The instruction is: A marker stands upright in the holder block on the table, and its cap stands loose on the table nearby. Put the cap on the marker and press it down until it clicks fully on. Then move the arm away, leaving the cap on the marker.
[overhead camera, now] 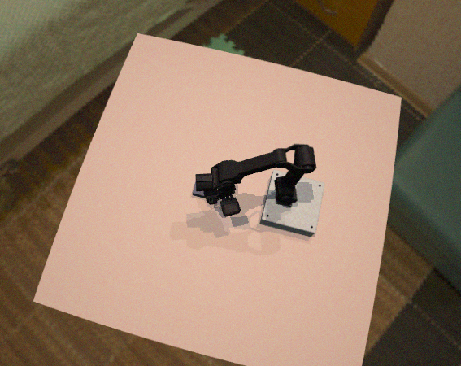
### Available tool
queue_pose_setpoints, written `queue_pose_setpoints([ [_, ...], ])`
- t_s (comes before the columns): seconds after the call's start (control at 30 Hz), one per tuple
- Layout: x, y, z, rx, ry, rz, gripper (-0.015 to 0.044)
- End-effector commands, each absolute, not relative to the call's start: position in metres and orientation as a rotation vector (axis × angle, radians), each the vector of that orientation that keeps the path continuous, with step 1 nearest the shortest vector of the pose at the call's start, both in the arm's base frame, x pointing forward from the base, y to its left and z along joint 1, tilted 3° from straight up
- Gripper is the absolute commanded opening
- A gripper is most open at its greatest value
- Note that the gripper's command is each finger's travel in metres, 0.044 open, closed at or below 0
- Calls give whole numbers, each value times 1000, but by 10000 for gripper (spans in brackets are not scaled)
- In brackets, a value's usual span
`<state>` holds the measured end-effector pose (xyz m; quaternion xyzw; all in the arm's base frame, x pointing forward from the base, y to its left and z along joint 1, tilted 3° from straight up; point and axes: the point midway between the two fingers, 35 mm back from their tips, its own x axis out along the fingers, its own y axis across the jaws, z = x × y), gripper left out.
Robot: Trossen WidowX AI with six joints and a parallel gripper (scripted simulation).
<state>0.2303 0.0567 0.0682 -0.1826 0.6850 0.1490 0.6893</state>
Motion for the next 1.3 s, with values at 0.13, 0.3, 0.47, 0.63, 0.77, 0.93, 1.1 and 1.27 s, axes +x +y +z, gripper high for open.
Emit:
queue_pose_setpoints([
  [0.13,228,55,34,-393,1542,327,245],
  [0.3,229,53,20,-394,1542,326,245],
  [0.47,229,53,18,-394,1542,327,245],
  [0.63,230,53,10,-395,1543,329,245],
  [0.77,230,53,3,-395,1543,329,245],
  [0.93,230,52,-5,-395,1543,329,245],
  [1.1,230,52,-13,-395,1543,328,245],
  [1.27,230,52,-21,-394,1543,327,245],
])
